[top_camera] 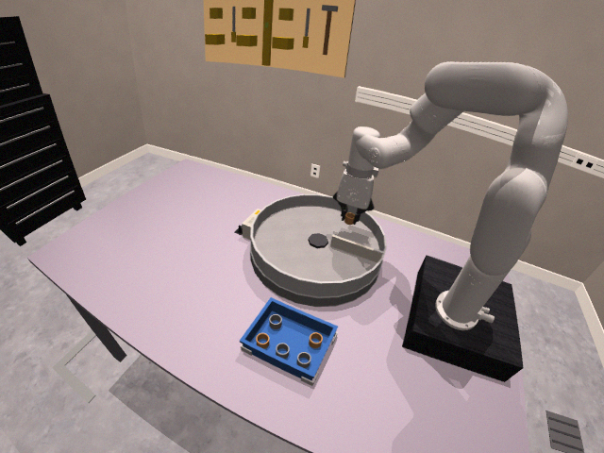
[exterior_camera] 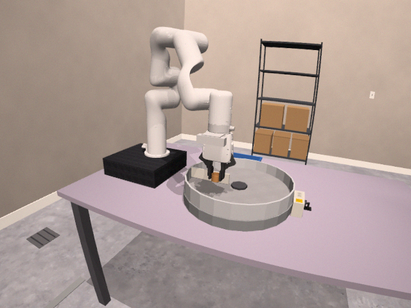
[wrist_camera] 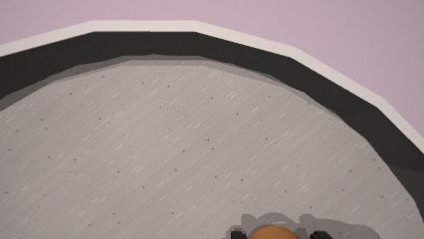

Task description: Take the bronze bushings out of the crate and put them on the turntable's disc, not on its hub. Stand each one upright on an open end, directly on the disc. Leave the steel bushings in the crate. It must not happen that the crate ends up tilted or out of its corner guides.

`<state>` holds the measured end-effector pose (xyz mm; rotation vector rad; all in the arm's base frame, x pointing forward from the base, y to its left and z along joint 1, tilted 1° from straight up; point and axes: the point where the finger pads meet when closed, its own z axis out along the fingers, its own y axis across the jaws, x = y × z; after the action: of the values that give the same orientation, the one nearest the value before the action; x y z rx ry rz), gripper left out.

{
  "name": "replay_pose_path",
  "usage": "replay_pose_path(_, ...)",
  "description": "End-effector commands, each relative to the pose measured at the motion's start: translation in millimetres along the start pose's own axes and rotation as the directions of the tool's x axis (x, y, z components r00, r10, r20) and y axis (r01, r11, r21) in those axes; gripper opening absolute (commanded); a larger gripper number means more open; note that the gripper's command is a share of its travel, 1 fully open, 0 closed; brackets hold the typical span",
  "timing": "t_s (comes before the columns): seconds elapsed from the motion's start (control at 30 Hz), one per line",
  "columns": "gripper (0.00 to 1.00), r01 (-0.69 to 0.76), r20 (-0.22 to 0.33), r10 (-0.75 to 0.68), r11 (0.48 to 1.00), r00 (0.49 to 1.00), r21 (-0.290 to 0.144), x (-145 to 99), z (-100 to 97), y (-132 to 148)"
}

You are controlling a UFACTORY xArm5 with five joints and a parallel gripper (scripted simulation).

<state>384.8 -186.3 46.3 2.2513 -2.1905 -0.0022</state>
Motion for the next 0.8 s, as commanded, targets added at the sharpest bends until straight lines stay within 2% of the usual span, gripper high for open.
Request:
replay_pose_path(0.0, 0.0, 0.0, -0.002, 0.0, 1.0, 1.0, 0.003, 0.5, 2.2, -1.1)
replay_pose_path(0.77, 0.0, 0.0, -0.002, 0.0, 1.0, 1.0, 0.003, 0.2, 35.7, -1.2)
